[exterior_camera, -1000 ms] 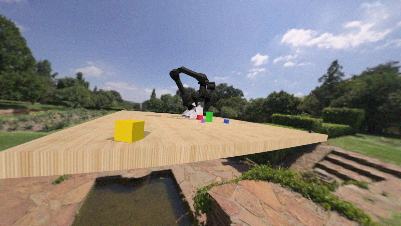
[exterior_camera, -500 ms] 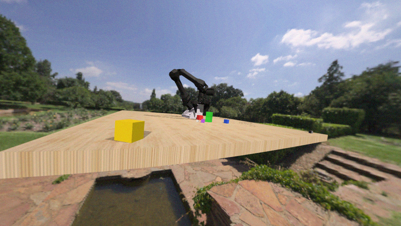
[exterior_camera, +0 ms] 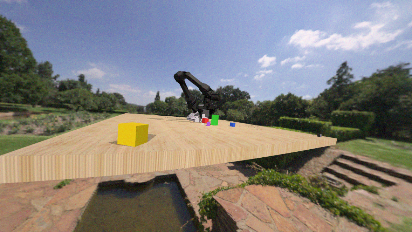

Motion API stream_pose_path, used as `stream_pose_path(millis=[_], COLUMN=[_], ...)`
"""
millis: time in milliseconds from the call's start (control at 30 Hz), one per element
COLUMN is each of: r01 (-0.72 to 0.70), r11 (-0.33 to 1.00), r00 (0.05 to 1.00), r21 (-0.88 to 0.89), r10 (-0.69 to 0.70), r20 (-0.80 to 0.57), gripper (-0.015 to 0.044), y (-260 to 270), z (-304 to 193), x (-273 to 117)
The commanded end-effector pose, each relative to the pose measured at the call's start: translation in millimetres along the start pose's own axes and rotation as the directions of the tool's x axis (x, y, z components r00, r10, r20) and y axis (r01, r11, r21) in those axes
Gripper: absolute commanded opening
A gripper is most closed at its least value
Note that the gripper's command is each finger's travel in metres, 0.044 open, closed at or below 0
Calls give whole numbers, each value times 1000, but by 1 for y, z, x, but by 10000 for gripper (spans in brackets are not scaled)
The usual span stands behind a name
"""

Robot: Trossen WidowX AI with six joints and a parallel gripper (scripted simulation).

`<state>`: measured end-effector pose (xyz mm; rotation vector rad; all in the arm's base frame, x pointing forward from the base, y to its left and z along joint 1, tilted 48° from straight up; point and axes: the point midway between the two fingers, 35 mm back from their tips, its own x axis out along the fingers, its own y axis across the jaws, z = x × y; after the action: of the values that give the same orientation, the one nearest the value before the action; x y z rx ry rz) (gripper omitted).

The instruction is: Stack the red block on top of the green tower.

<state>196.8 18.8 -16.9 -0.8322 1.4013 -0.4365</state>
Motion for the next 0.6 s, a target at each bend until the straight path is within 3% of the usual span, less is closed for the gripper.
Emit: stream_pose_path(millis=[0, 567], r01=[6, 10], r11=[1000, 1000], r00=[1000, 1000], r21=[-10, -9], r10=[-6, -10], r20=[-3, -4], gripper=[440, 440], y=[0, -2], z=[-2, -4], x=[8, 29])
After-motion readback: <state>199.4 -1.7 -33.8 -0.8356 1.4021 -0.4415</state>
